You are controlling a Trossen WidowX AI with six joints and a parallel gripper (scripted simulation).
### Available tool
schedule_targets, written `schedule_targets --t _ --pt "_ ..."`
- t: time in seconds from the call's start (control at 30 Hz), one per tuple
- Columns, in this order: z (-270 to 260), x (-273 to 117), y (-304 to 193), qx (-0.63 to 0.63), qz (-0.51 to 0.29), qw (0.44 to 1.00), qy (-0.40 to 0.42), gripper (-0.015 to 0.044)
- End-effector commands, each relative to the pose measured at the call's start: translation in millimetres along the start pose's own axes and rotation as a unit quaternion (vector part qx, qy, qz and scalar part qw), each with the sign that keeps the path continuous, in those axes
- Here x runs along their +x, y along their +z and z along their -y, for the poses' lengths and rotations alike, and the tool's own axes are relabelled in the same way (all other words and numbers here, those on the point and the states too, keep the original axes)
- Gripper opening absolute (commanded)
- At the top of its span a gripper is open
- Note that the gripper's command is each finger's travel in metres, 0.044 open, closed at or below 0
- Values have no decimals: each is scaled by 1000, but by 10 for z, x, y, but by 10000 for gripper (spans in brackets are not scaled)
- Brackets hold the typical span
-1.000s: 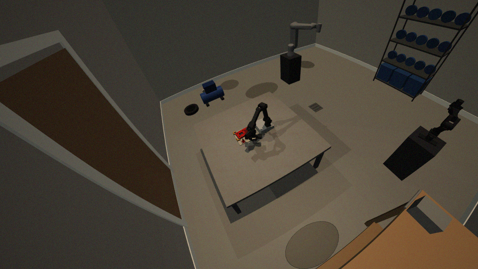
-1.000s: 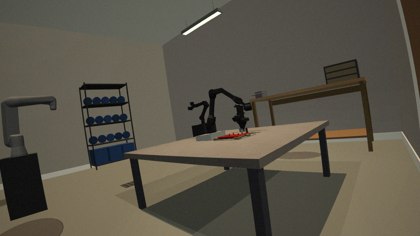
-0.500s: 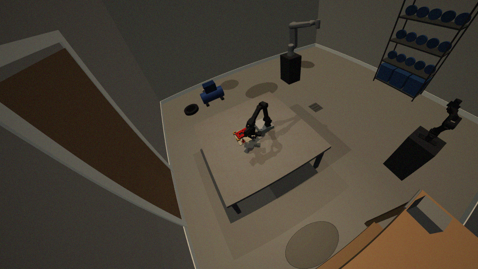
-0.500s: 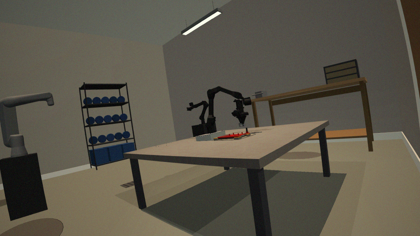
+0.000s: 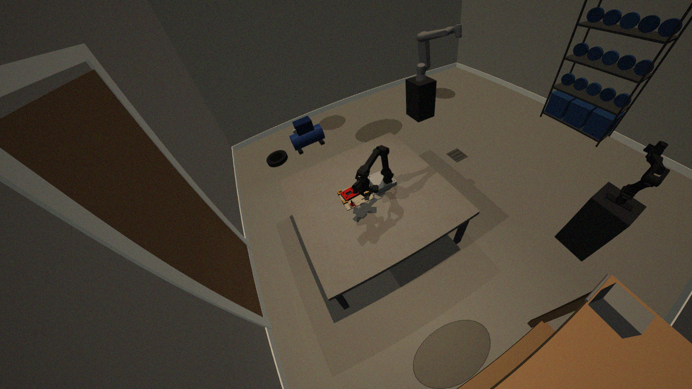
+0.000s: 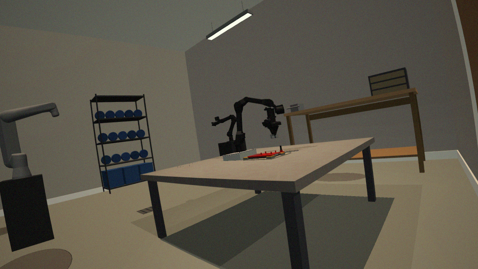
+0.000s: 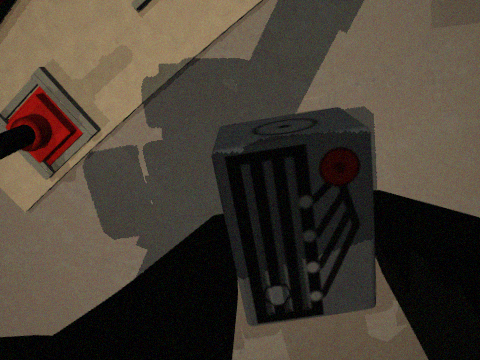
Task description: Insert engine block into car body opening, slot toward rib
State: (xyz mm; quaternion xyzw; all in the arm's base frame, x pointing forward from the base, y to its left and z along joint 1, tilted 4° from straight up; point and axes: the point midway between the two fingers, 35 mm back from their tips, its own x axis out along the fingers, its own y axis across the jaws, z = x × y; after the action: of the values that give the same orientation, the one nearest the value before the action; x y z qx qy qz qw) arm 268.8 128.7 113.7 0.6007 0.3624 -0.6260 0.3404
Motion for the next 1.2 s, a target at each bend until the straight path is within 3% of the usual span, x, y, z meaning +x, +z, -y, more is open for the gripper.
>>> schedule_targets --t 0.0,0.6,1.17 --pt "-3 -90 -3 -2 -6 1000 3 0" --pt "-427 52 156 -220 0 975 10 0" --pt "-825 204 378 -433 3 901 11 0"
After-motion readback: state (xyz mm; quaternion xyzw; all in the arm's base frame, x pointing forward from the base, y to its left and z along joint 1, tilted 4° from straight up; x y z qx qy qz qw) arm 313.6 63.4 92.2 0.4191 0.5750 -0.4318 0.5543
